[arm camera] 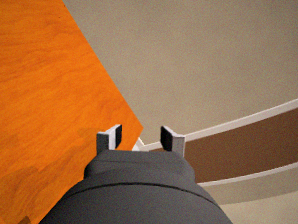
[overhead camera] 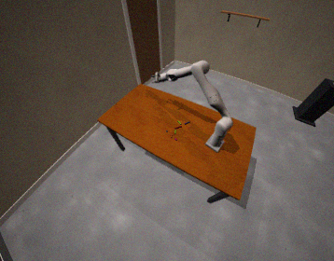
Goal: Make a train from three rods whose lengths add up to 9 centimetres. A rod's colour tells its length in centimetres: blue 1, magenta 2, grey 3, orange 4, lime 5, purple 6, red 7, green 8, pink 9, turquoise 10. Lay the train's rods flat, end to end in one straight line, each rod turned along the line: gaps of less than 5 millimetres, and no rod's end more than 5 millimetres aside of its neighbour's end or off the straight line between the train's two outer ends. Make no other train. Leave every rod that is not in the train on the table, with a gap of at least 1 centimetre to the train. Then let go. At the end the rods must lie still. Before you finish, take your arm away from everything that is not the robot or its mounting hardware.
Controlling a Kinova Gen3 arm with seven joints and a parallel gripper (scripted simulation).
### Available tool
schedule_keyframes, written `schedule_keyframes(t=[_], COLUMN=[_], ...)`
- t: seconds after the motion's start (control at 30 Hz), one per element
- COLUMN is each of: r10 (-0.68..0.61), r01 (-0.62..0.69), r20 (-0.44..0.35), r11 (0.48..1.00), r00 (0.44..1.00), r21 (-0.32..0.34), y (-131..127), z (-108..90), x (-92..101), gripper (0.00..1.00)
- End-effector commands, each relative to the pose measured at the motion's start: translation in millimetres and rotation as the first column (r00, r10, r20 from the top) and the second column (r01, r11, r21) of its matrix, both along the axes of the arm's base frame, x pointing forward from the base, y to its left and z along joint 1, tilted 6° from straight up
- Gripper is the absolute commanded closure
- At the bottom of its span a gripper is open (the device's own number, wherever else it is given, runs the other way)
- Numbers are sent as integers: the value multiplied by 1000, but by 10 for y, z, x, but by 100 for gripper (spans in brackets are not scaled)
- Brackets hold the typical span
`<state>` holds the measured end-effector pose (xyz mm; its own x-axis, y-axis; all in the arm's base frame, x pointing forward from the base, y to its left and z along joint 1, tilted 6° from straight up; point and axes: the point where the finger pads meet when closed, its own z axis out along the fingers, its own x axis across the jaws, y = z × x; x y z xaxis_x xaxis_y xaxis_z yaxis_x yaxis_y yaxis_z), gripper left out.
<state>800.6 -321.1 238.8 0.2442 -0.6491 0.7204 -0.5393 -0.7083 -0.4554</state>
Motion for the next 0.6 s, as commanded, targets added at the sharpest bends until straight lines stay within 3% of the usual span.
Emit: schedule_keyframes(t=[0.0, 0.27, 0.3, 0.5, 0.57], r10=[0, -19, -39, -39, -59], r01=[0, 19, 39, 39, 59], r20=[1, 1, -1, -1, -4], r11=[1000, 999, 997, 997, 994], r00=[1000, 1000, 999, 999, 998], r21=[0, 31, 61, 61, 93], y=[13, 42, 72, 72, 103], z=[24, -6, -39, -39, -74], x=[-7, -48, -92, -92, -138], gripper=[0, 0, 0, 0, 0])
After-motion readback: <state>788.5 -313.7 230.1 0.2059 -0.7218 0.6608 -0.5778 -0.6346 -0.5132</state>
